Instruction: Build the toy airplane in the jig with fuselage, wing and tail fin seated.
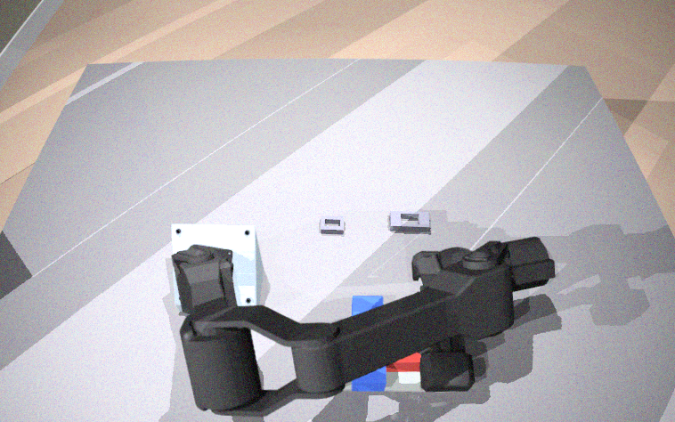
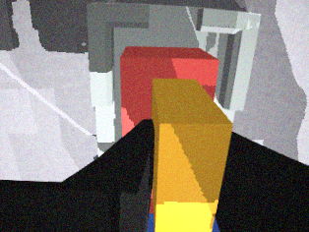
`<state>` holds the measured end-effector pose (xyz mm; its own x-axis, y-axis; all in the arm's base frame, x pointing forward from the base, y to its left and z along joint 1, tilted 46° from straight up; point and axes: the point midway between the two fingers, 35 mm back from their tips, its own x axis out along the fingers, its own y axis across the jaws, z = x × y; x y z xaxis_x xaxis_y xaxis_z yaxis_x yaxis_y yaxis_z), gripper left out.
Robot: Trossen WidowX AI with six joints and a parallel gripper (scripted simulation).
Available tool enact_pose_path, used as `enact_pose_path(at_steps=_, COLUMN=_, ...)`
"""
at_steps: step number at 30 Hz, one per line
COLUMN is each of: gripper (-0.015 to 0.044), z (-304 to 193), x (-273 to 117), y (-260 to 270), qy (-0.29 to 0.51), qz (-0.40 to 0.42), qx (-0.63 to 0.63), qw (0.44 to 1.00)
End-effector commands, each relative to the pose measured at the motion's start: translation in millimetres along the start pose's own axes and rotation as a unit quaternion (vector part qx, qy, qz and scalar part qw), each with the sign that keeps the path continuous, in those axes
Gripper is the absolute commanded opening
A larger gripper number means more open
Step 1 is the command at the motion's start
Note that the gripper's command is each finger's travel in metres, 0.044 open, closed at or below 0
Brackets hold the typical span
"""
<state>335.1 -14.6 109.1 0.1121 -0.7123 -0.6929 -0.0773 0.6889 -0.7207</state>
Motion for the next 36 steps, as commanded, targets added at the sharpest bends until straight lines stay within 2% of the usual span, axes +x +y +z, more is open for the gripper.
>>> enact_pose_path(at_steps=1, gripper=0.0065, z=-0.6, x=2.2, y=-0.4, qy=0.002, qz=-0.002, qx=-0.001, qw=1.000)
enact_pose_path(at_steps=25, gripper=0.0065, z=-0.5, x=1.8, y=-0.9, qy=0.002, qz=-0.002, qx=-0.001, qw=1.000)
enact_pose_path(at_steps=36, gripper=0.0065, z=-0.1, x=-37.9, y=-0.5, qy=0.002, qz=-0.001, qx=-0.001, qw=1.000)
